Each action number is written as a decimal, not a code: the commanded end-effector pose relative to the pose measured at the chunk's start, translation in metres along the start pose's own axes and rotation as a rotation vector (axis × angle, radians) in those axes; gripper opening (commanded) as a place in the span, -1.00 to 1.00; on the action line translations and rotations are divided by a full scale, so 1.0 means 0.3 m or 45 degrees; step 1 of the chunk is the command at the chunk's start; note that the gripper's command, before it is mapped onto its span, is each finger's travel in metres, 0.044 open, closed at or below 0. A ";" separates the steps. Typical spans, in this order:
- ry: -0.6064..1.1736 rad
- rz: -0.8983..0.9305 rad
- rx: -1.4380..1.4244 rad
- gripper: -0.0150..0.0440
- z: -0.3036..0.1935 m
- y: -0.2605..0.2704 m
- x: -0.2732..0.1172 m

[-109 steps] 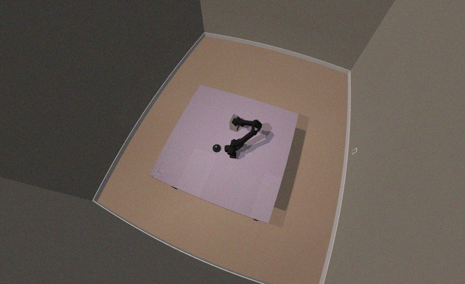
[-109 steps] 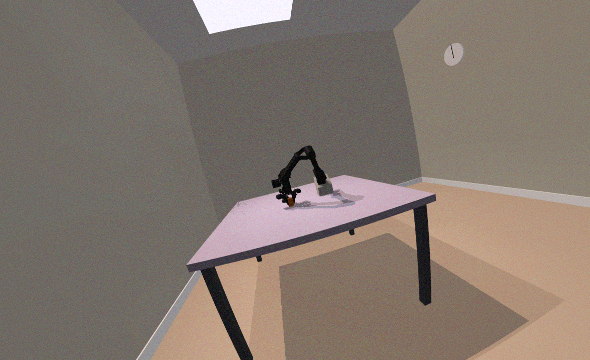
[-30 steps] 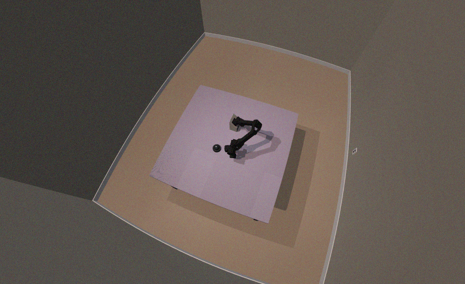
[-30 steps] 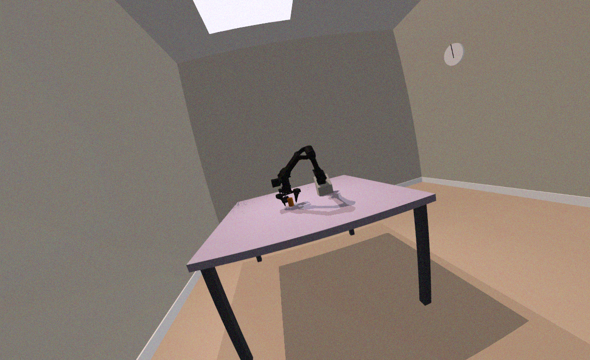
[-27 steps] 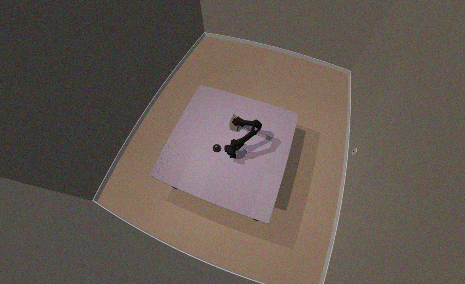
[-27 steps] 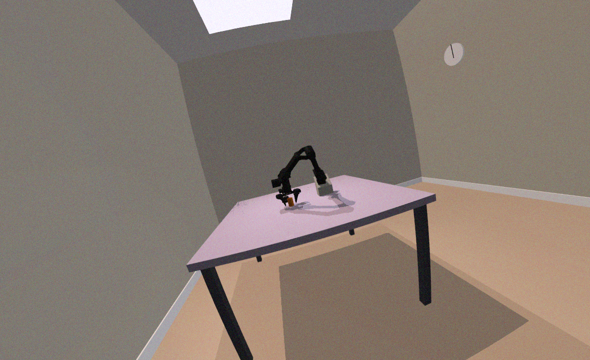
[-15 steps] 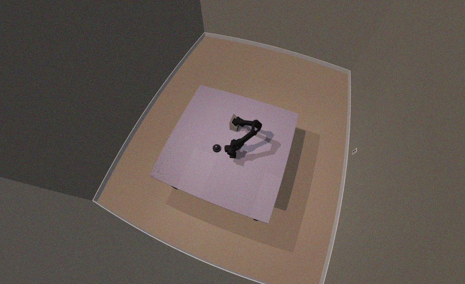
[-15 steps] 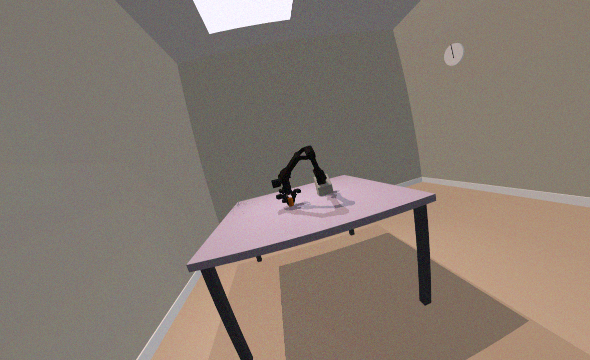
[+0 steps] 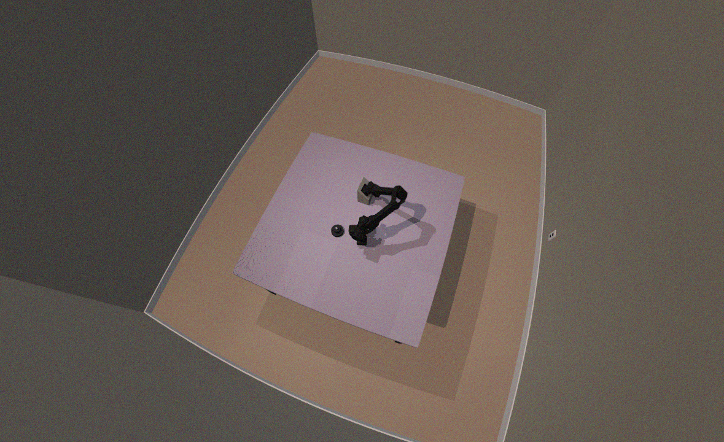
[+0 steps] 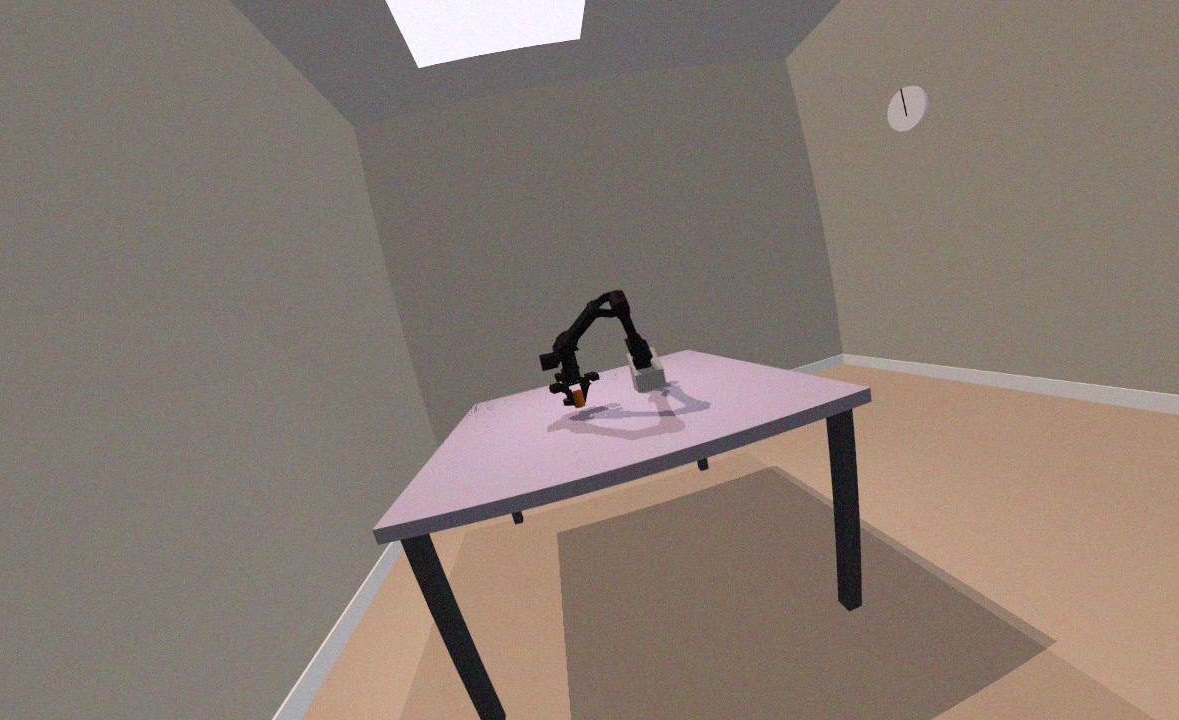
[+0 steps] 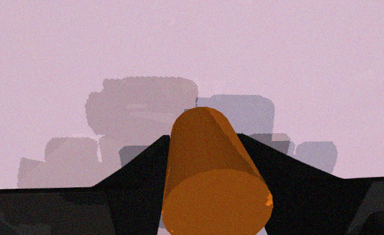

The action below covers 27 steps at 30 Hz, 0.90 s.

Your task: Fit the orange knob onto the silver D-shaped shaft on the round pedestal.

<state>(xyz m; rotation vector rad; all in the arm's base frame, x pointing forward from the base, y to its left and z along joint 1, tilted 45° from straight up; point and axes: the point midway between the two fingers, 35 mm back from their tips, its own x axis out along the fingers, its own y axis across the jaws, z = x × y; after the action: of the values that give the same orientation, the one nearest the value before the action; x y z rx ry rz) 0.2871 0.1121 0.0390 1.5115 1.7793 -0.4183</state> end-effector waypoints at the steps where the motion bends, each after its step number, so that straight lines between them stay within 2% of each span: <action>1: -0.010 0.005 -0.007 -0.49 0.007 0.011 -0.046; 27: -0.010 0.002 -0.006 -0.49 0.023 0.020 -0.313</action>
<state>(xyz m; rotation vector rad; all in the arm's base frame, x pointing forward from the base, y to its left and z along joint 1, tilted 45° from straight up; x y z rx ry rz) 0.2962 0.0518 0.0955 1.5100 1.7750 -0.4190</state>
